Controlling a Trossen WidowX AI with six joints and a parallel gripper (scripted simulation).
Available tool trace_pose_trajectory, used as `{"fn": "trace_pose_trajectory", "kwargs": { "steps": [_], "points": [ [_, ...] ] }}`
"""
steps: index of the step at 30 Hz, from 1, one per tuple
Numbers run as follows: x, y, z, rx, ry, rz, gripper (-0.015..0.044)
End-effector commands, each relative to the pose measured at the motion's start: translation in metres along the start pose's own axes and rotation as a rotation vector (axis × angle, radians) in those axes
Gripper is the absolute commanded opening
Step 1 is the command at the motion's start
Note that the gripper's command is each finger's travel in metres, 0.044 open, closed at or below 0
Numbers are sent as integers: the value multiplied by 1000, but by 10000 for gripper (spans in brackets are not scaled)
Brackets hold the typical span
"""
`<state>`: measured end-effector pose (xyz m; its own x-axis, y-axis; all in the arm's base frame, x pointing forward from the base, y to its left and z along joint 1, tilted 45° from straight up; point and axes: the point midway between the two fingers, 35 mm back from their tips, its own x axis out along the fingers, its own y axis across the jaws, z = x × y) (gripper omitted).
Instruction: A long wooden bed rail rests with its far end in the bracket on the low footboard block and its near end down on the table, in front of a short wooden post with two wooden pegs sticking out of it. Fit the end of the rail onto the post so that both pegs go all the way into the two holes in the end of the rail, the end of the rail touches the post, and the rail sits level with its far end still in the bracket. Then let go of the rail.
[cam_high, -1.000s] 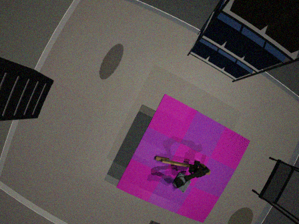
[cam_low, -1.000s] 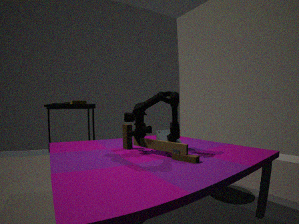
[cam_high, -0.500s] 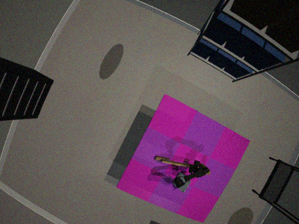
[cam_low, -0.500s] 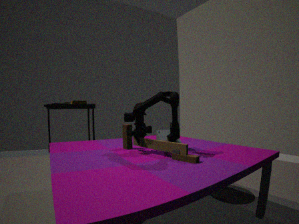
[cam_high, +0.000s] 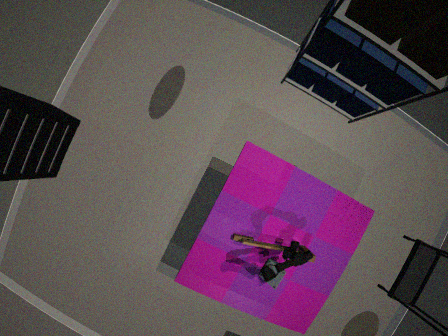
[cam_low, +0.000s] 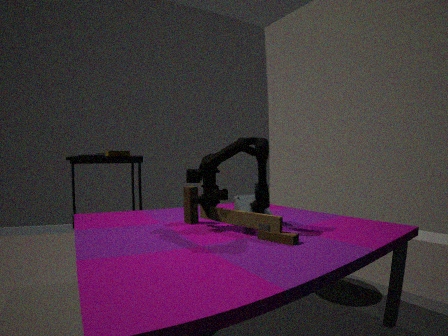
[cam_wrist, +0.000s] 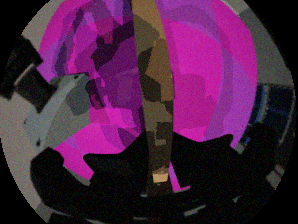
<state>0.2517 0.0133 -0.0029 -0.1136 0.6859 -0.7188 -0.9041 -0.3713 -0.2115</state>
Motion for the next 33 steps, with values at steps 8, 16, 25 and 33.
{"fn": "trace_pose_trajectory", "kwargs": {
  "steps": [8,16,25,33],
  "points": [
    [-1,-1,1,3,1,-4,0],
    [0,0,1,3,1,-4,0],
    [0,0,-2,3,1,-4,0],
    [-1,-1,0,3,1,-4,0]
  ]
}}
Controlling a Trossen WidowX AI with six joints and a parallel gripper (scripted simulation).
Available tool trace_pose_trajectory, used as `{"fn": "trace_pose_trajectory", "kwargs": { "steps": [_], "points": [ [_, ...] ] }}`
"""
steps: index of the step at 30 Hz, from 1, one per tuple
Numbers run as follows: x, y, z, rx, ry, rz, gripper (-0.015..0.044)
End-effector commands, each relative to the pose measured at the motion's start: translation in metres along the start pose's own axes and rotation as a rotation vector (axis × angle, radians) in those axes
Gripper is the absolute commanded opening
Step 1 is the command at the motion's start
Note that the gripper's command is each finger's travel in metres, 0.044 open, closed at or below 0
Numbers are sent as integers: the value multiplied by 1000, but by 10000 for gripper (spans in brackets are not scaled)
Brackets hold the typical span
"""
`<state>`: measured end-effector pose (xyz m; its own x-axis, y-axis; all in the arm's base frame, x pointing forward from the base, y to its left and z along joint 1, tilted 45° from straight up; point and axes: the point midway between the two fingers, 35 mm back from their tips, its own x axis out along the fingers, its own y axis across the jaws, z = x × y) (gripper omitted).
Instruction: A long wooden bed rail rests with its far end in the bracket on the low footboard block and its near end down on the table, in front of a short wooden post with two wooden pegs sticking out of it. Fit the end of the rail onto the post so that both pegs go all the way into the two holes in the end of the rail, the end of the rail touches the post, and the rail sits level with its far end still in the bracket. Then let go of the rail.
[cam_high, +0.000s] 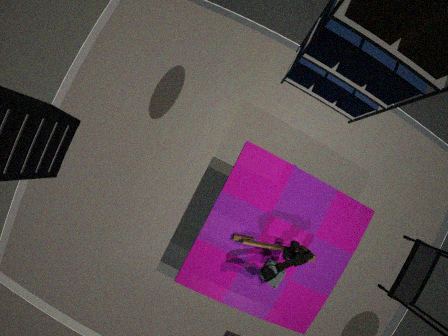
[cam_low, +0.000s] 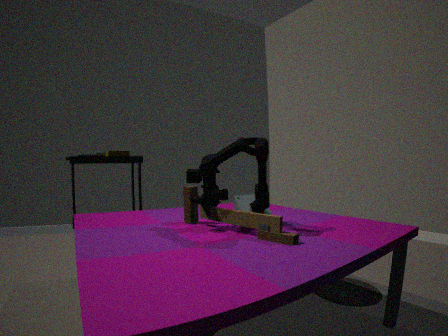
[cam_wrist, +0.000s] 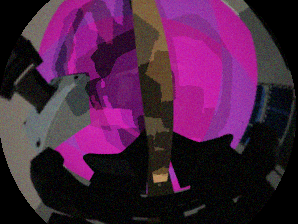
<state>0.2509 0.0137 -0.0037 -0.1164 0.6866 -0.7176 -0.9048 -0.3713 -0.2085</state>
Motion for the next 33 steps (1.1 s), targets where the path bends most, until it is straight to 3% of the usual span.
{"fn": "trace_pose_trajectory", "kwargs": {
  "steps": [1,33],
  "points": [
    [-2,-1,0,0,3,-6,0],
    [-1,-1,3,0,3,-6,0]
  ]
}}
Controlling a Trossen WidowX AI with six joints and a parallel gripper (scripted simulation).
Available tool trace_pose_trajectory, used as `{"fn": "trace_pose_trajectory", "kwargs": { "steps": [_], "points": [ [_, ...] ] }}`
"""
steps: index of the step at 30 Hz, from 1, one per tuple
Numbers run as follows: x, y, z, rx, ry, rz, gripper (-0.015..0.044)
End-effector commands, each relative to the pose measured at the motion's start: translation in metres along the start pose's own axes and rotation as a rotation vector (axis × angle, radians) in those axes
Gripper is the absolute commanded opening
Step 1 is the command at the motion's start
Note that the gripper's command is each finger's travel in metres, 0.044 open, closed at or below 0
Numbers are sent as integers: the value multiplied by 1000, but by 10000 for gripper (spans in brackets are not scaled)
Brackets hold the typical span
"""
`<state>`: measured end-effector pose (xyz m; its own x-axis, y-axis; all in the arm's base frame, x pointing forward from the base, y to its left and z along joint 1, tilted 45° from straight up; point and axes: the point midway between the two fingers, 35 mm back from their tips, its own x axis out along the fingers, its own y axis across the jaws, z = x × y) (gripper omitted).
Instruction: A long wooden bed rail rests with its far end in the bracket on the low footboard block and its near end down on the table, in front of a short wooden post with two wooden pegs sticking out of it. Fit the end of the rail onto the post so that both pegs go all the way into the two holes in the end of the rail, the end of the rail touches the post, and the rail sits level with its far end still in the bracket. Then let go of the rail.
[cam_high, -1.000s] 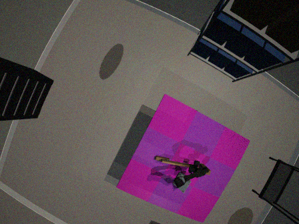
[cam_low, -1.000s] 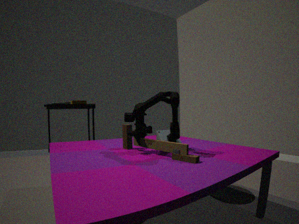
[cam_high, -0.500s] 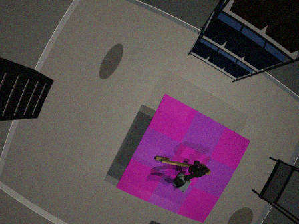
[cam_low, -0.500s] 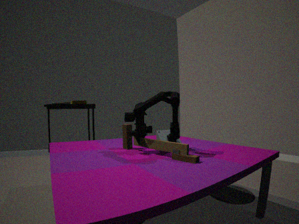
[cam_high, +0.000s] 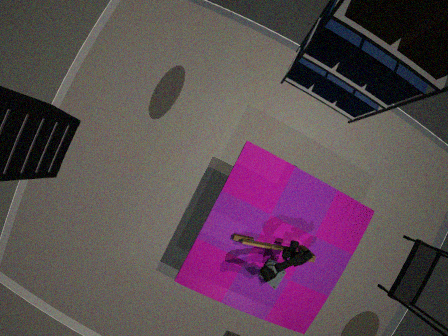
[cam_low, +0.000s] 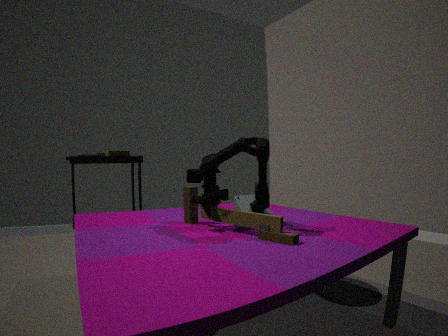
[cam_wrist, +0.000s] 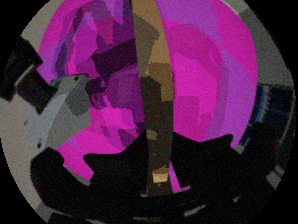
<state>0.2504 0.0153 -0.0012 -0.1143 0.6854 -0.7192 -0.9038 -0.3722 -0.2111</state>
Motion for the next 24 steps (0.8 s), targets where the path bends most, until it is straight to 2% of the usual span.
{"fn": "trace_pose_trajectory", "kwargs": {
  "steps": [1,24],
  "points": [
    [0,-1,0,3,1,-5,0],
    [-1,-1,-7,3,1,-5,0]
  ]
}}
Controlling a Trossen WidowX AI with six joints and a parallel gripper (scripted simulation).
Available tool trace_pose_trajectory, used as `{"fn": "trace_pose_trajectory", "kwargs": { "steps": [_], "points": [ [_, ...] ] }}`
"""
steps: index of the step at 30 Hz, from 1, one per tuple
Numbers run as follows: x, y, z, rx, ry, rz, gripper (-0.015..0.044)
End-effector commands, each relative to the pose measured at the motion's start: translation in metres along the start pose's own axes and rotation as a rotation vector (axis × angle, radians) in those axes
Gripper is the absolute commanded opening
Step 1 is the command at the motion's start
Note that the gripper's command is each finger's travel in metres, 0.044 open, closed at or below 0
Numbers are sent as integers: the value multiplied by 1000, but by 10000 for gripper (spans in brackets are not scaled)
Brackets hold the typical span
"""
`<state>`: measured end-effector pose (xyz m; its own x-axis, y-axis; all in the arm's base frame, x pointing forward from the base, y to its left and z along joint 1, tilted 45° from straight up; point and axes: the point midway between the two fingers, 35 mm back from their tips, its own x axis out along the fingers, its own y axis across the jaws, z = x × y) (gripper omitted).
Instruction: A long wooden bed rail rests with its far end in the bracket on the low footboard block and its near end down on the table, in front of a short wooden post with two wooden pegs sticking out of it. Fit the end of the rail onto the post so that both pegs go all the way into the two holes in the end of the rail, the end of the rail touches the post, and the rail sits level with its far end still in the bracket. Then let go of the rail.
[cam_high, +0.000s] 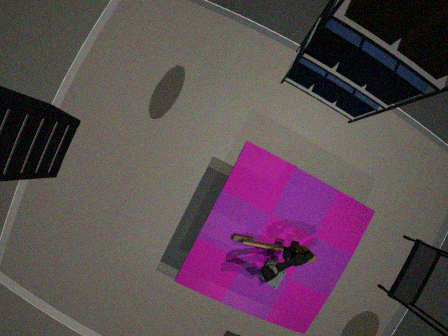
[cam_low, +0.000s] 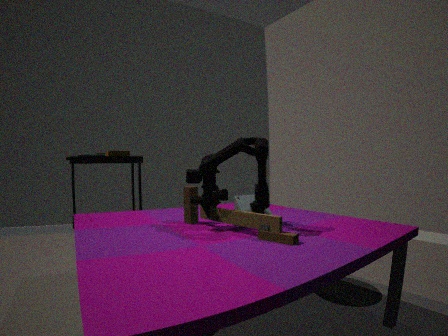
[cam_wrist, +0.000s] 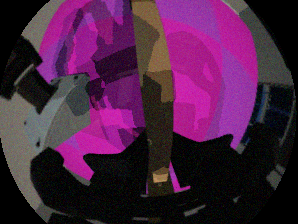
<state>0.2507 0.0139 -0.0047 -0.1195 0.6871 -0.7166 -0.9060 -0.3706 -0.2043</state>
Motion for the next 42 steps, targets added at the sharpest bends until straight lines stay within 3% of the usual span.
{"fn": "trace_pose_trajectory", "kwargs": {
  "steps": [1,42],
  "points": [
    [-3,-2,-4,-3,6,-8,0],
    [-4,-3,-14,-4,7,-9,0]
  ]
}}
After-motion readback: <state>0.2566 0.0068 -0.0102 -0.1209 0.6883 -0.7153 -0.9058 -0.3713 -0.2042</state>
